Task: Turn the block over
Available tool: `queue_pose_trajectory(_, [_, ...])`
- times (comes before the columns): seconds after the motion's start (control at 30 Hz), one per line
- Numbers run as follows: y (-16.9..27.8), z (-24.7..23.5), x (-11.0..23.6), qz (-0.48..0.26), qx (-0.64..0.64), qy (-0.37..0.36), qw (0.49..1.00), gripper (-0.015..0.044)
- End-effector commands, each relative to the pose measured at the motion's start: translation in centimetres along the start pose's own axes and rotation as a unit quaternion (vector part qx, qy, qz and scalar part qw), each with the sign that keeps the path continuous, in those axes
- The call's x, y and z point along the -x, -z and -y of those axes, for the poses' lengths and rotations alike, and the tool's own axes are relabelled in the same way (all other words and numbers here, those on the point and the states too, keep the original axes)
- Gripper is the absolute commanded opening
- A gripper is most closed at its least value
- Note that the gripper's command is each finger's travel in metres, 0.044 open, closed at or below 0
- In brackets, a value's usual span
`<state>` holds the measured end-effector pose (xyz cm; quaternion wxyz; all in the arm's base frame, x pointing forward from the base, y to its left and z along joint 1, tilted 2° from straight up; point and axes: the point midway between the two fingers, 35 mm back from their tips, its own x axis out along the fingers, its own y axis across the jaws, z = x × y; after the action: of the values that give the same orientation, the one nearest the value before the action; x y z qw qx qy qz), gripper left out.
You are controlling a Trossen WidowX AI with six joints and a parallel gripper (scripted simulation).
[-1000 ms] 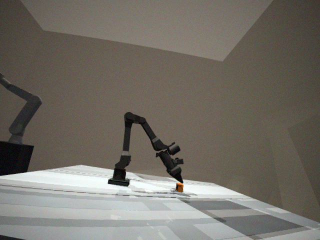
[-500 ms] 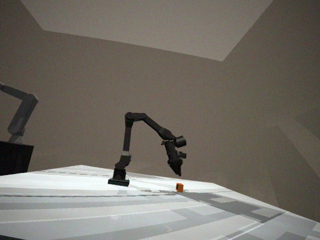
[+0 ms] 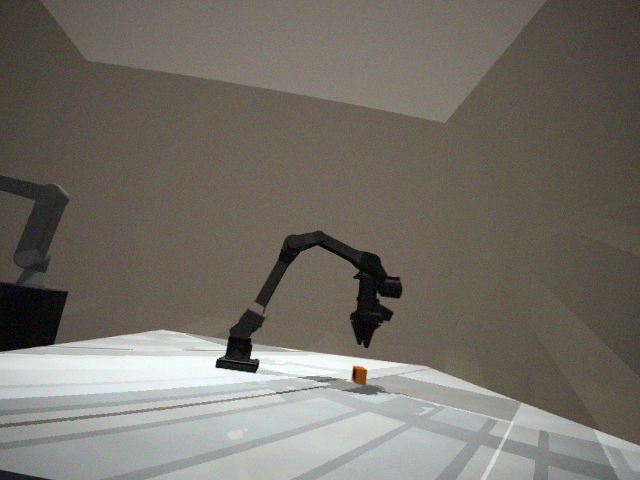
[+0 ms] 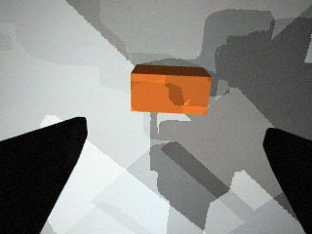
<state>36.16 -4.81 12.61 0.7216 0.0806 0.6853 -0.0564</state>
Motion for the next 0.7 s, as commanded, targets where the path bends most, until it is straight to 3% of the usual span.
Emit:
queue_pose_trajectory(0.0, [0.0,-0.1,0.0,-0.009,0.002,-0.002,1.000,0.0440])
queue_pose_trajectory(0.13, [0.1,-0.1,-3.1,-0.009,0.002,-0.002,1.000,0.0440])
queue_pose_trajectory(0.67, [0.1,-0.1,-5.9,-0.009,0.002,-0.002,1.000,0.0440])
